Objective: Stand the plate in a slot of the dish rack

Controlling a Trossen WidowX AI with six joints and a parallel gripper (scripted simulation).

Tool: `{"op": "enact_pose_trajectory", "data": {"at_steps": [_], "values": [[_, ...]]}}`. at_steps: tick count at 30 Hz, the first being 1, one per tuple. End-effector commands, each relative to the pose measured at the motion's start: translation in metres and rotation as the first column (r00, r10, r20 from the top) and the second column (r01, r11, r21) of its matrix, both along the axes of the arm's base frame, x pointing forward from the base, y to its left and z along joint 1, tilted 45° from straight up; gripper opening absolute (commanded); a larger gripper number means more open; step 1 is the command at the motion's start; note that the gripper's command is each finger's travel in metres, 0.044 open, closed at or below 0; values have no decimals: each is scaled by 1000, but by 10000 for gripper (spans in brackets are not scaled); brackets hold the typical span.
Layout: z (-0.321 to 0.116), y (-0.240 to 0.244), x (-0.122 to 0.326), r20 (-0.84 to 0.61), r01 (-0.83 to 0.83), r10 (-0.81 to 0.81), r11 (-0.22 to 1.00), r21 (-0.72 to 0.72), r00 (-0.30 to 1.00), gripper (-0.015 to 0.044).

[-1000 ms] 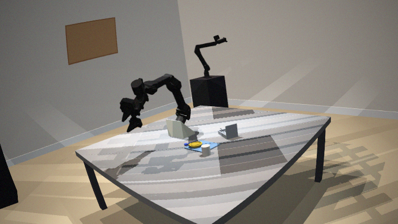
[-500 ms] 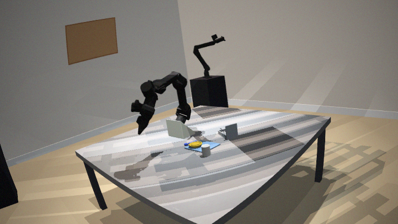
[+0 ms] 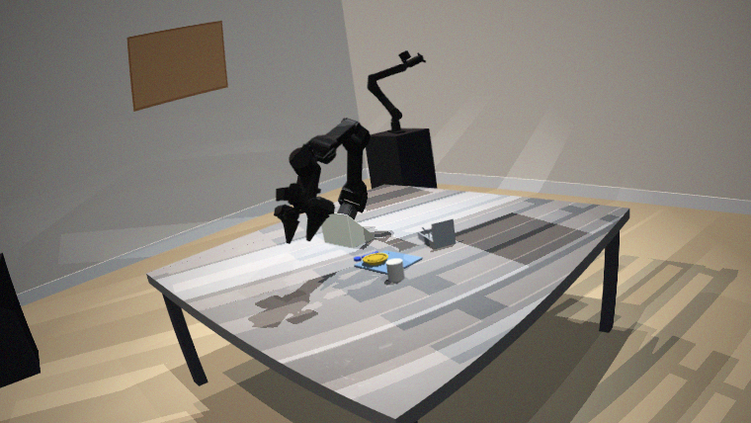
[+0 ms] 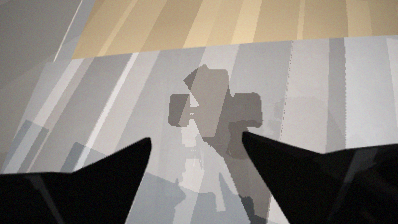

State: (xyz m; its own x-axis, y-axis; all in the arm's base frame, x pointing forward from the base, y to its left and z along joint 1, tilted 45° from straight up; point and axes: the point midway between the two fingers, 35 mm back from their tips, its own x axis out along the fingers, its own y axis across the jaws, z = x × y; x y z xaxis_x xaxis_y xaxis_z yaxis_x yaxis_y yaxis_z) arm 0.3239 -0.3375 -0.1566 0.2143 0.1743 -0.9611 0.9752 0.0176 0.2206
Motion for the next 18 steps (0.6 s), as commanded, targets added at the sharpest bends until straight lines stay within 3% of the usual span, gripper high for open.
{"op": "enact_pose_trajectory", "data": {"at_steps": [1,18], "values": [[7,21,2,17,-133,133,991,25,991,400],[37,105,-1,166,-641,624,764,78,763,400]]}}
